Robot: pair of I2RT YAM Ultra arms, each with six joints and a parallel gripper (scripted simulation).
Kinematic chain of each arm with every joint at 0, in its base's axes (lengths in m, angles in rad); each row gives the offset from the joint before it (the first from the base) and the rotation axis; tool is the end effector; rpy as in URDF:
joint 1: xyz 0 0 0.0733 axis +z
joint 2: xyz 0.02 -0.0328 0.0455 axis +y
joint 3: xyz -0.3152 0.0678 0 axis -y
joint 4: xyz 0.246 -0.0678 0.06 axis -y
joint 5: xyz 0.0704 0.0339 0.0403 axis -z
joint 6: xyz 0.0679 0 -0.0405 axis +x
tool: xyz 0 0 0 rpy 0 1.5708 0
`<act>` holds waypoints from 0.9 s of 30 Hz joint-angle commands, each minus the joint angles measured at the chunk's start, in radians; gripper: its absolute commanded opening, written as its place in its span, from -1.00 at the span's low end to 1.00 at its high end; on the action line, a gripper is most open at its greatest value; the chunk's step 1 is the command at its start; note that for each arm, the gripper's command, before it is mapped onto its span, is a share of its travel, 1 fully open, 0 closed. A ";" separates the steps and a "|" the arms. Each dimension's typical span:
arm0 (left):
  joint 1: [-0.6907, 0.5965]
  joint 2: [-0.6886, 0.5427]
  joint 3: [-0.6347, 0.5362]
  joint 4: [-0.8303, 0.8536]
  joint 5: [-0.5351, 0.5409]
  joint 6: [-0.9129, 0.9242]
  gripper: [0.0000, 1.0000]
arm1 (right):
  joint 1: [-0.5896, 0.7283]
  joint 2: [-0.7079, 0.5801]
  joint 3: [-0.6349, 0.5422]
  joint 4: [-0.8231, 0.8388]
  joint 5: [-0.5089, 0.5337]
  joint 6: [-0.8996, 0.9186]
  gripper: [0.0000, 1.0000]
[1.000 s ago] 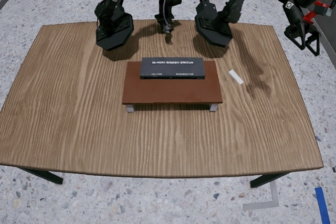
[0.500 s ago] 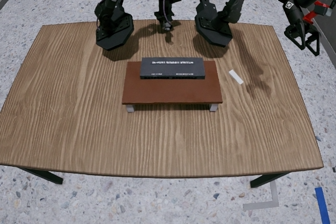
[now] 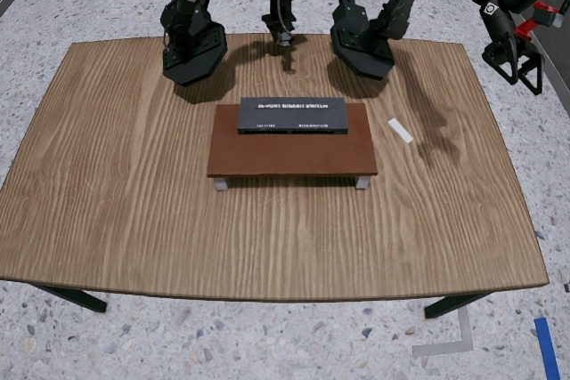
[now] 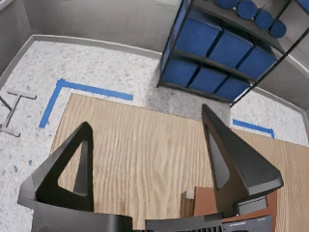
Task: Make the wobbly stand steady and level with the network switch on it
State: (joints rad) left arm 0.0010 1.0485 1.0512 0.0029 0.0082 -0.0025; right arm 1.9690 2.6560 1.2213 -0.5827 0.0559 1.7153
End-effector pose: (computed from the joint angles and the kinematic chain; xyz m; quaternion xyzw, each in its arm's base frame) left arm 0.2469 0.0008 0.4532 0.0017 0.7051 -0.0034 0.7091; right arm -0.1261 0.3068 -0.0942 -0.1295 0.9662 -0.2060 0.0856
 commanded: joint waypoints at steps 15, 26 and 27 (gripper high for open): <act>-0.014 -0.023 0.001 -0.013 0.002 0.006 1.00 | 0.006 -0.041 0.026 -0.038 0.010 -0.008 -1.00; -0.014 -0.023 0.001 -0.013 0.002 0.006 1.00 | 0.007 -0.037 -0.008 -0.037 -0.005 -0.009 -1.00; -0.014 -0.023 0.001 -0.013 0.002 0.006 1.00 | 0.007 -0.037 -0.008 -0.037 -0.005 -0.009 -1.00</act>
State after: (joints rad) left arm 0.0010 1.0485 1.0512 0.0029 0.0082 -0.0025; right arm 1.9690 2.6488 1.2247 -0.5976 0.0544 1.7130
